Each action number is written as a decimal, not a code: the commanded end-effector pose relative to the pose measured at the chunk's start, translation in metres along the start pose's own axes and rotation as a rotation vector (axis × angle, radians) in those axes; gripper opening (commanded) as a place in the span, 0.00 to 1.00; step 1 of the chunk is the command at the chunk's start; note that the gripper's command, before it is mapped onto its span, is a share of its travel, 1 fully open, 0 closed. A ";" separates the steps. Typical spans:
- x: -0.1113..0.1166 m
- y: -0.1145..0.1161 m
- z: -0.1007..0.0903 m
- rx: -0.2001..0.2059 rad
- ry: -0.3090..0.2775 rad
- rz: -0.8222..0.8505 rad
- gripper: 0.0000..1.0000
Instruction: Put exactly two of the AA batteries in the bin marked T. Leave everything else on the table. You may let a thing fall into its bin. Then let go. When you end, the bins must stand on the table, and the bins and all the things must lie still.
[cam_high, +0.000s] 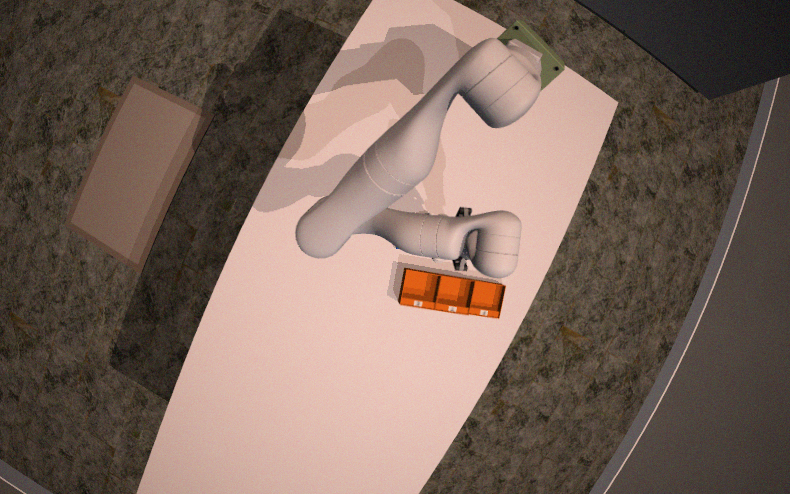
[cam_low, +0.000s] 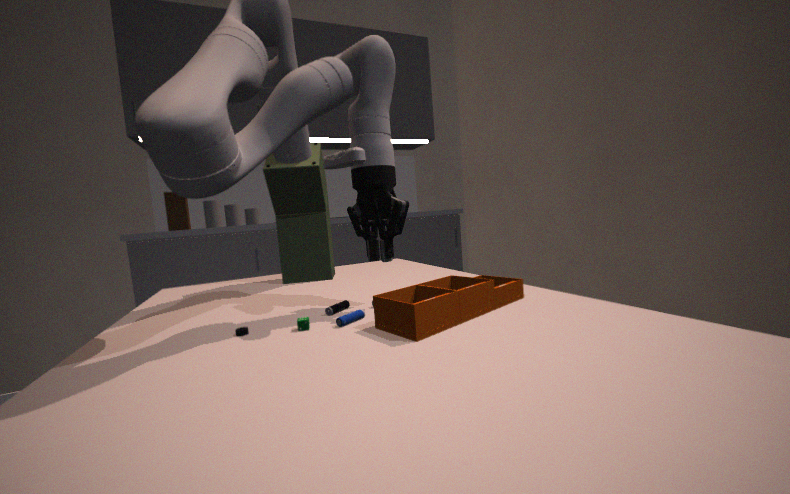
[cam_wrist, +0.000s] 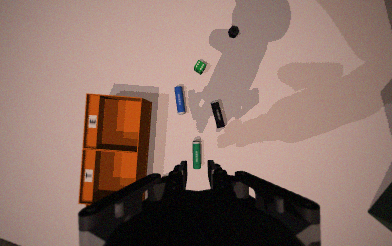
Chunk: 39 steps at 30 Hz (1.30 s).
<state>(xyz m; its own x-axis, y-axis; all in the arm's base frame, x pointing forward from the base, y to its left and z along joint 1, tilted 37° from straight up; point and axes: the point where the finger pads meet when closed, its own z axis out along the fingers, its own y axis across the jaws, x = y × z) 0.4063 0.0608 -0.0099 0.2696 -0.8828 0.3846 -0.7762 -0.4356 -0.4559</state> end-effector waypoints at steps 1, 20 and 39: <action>0.000 0.000 0.000 0.001 0.000 0.000 0.29; 0.001 0.001 0.036 0.001 0.000 0.000 0.29; 0.002 0.001 0.062 0.001 0.000 0.000 0.29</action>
<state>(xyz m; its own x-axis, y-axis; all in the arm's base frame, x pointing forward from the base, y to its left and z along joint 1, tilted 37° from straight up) 0.4409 0.0469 -0.0598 0.2691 -0.8830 0.3846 -0.7765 -0.4351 -0.4558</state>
